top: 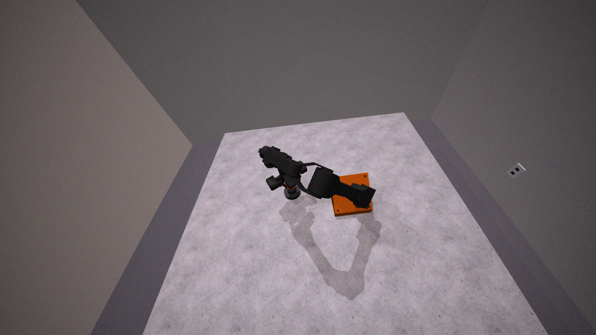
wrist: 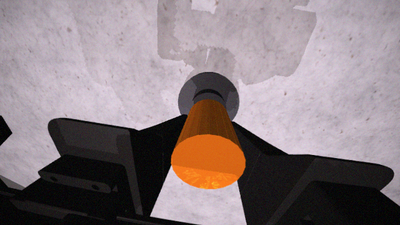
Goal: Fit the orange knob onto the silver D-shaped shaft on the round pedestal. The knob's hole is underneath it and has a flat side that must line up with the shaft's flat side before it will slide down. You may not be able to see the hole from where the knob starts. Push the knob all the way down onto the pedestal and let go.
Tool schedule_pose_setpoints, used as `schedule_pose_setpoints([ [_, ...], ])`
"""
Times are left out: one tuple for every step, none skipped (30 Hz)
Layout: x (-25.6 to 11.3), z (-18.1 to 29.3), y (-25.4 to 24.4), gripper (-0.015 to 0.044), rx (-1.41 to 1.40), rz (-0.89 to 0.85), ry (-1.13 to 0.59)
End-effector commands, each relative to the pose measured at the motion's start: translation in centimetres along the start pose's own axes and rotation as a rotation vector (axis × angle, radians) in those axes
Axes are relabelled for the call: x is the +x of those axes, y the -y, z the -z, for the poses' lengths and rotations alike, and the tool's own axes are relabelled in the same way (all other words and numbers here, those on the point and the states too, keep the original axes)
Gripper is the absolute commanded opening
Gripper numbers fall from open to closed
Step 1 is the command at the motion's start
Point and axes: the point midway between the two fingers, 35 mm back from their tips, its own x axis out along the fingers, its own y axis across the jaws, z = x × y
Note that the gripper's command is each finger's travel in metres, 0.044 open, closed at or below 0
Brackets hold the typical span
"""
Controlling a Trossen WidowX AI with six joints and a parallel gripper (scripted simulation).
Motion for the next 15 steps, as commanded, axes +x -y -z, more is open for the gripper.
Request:
schedule_pose_setpoints([
  [-0.33,-0.05,0.08,0.0000,-0.001,0.004,0.000],
  [-0.39,-0.04,0.10,0.0000,-0.001,0.004,0.000],
  [-0.44,-0.02,0.13,0.0000,-0.001,0.004,0.000],
  [-0.45,-0.02,0.13,0.0000,-0.010,0.004,0.000],
  [-0.45,-0.01,0.14,0.0000,-0.027,0.004,0.000],
  [-0.46,-0.01,0.14,0.0000,-0.055,0.004,0.000],
  [-0.46,0.01,0.15,0.0000,-0.087,0.004,0.000],
  [-0.46,0.05,0.16,0.0000,-0.126,0.004,0.000],
  [-0.45,0.10,0.17,0.0000,-0.169,0.004,0.000],
  [-0.41,0.16,0.17,0.0000,-0.200,0.004,0.000],
  [-0.36,0.19,0.17,0.0000,-0.210,0.004,0.000],
  [-0.33,0.19,0.16,0.0000,-0.210,0.004,0.000],
  [-0.32,0.19,0.17,0.0000,-0.210,0.004,0.000],
  [-0.33,0.18,0.19,0.0000,-0.210,0.004,0.000],
  [-0.20,0.17,0.20,0.0000,-0.210,0.004,0.000],
])
